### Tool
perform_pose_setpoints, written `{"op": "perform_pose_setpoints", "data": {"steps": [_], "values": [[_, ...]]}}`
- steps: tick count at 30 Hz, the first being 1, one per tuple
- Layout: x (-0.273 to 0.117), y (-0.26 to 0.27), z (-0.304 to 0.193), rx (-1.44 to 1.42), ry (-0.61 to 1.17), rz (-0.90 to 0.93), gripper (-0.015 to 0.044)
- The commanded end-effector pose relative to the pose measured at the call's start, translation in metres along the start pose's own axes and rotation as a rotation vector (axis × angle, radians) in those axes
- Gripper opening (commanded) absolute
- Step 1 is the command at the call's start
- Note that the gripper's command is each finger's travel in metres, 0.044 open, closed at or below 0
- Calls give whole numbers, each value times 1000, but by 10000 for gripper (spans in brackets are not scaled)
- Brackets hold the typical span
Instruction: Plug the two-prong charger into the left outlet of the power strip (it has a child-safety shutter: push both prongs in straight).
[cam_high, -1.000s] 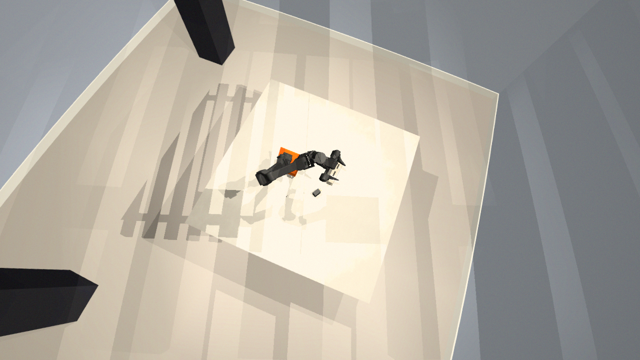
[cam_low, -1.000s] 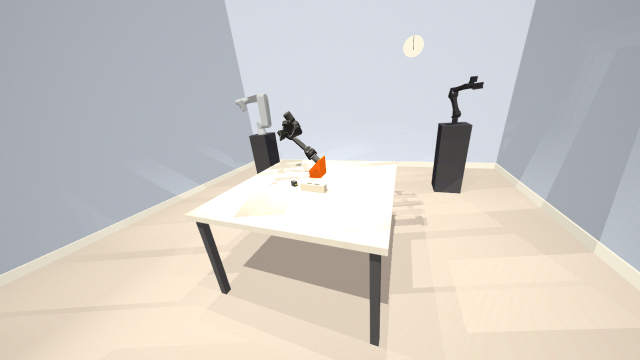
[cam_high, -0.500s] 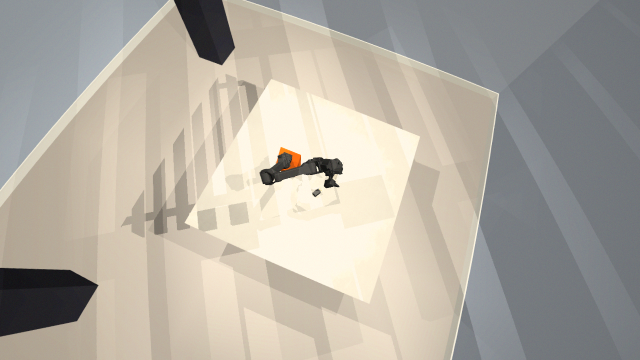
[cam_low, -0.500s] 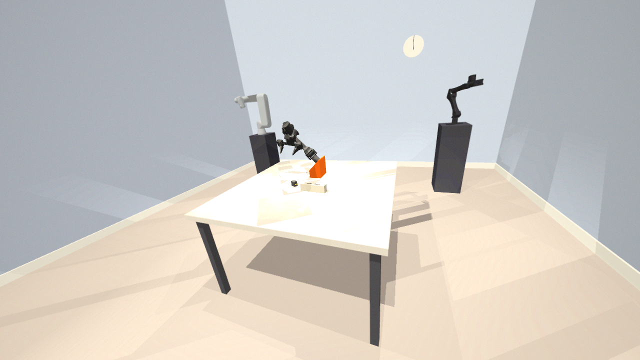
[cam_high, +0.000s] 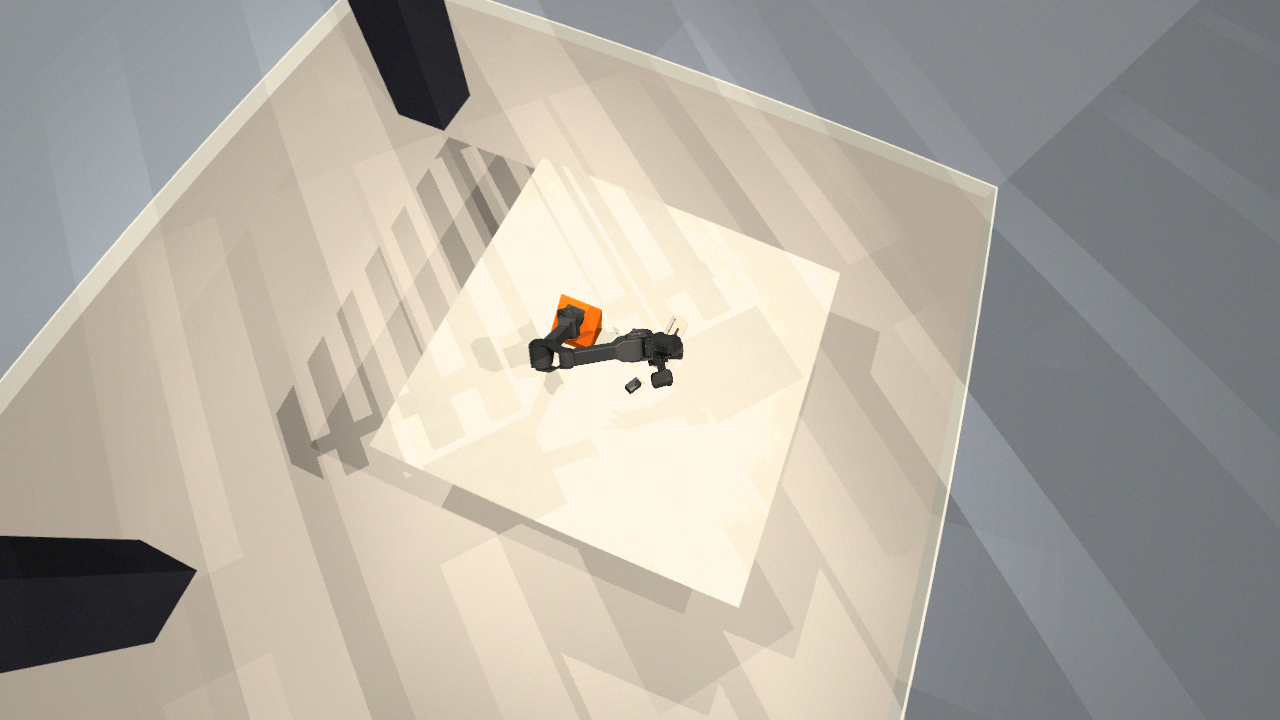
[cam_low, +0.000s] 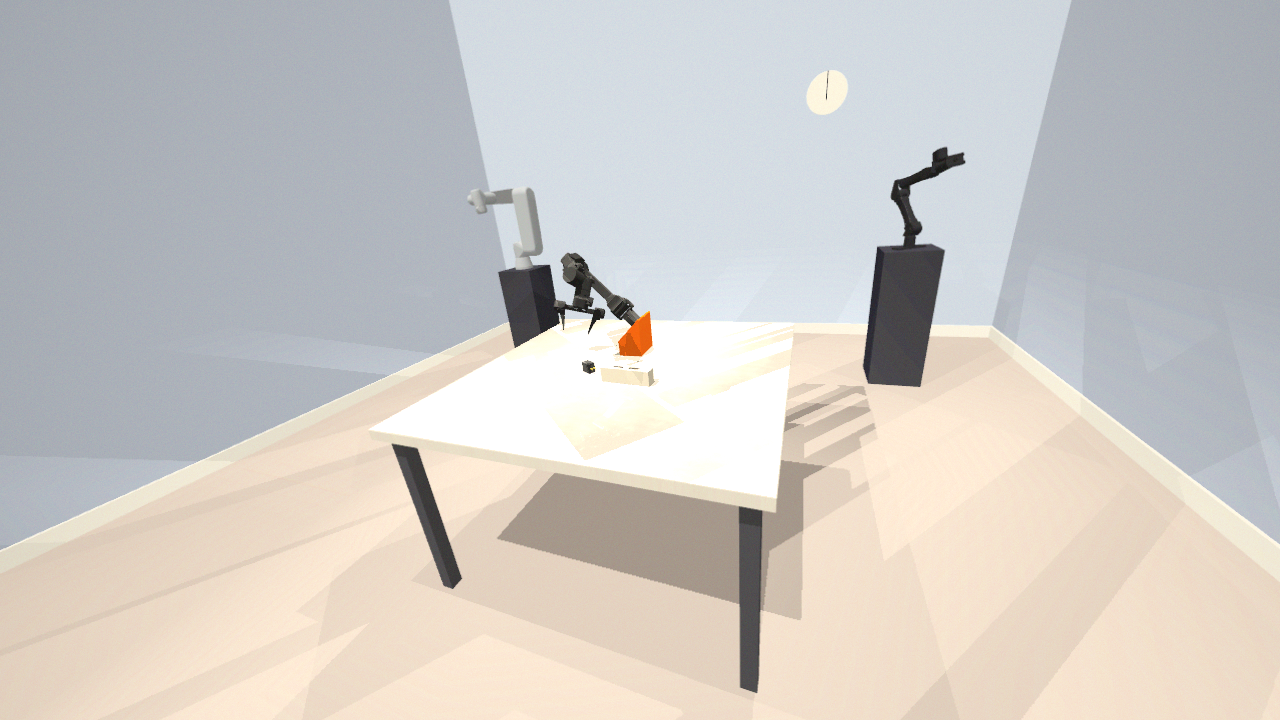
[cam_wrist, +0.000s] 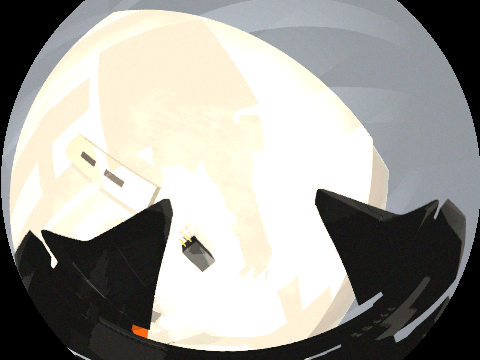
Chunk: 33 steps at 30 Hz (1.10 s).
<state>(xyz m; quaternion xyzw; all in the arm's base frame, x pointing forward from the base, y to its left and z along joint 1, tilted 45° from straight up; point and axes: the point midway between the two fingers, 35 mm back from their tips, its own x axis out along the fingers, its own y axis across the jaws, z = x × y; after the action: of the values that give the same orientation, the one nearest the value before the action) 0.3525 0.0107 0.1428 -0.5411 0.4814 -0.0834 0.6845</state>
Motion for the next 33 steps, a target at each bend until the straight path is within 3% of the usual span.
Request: {"op": "perform_pose_setpoints", "data": {"steps": [1,23,33], "values": [[16,9,-19,-99,74,46,440],[67,43,-123,-521,399,376,440],[69,46,-128,-545,414,403,440]]}}
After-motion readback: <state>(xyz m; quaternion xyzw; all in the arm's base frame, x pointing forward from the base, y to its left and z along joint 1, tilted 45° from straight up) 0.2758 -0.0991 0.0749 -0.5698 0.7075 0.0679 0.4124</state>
